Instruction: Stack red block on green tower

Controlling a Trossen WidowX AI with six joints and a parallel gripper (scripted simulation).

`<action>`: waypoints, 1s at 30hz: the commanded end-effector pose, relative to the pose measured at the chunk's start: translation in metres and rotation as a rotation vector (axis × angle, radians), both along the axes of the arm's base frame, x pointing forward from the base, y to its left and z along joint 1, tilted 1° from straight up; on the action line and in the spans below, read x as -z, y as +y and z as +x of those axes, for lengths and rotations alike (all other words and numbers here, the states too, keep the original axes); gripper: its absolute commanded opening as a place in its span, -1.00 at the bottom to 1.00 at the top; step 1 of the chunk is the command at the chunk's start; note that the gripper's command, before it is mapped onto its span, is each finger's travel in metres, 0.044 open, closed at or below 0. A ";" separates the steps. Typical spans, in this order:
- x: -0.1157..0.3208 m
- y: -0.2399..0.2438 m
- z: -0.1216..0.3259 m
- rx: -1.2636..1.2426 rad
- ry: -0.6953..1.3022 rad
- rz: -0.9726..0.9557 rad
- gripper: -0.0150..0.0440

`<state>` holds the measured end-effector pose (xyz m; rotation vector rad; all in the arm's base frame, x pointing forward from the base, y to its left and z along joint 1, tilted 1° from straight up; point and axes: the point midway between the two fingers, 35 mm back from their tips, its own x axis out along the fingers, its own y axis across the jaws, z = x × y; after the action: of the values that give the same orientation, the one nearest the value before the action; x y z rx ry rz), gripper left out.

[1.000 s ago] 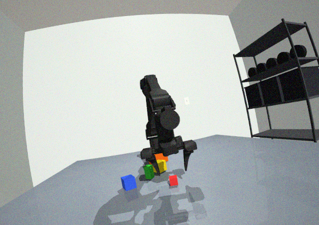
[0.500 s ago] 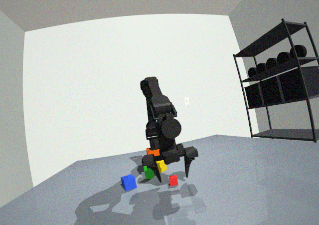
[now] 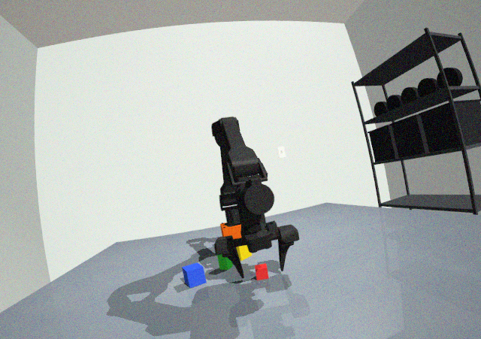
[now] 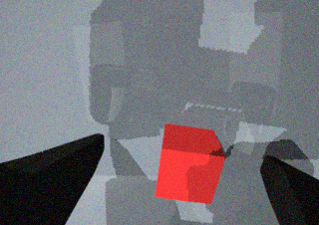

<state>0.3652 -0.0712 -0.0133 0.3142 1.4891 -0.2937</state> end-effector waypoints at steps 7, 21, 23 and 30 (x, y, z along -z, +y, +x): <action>0.000 -0.001 -0.001 0.003 0.003 -0.005 0.82; 0.000 -0.001 -0.001 0.003 0.003 -0.005 -0.16; 0.000 -0.001 -0.001 0.003 0.003 -0.005 -0.20; -0.017 0.000 -0.001 0.003 0.003 -0.005 -0.49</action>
<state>0.3623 -0.0706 -0.0085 0.3146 1.5006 -0.2945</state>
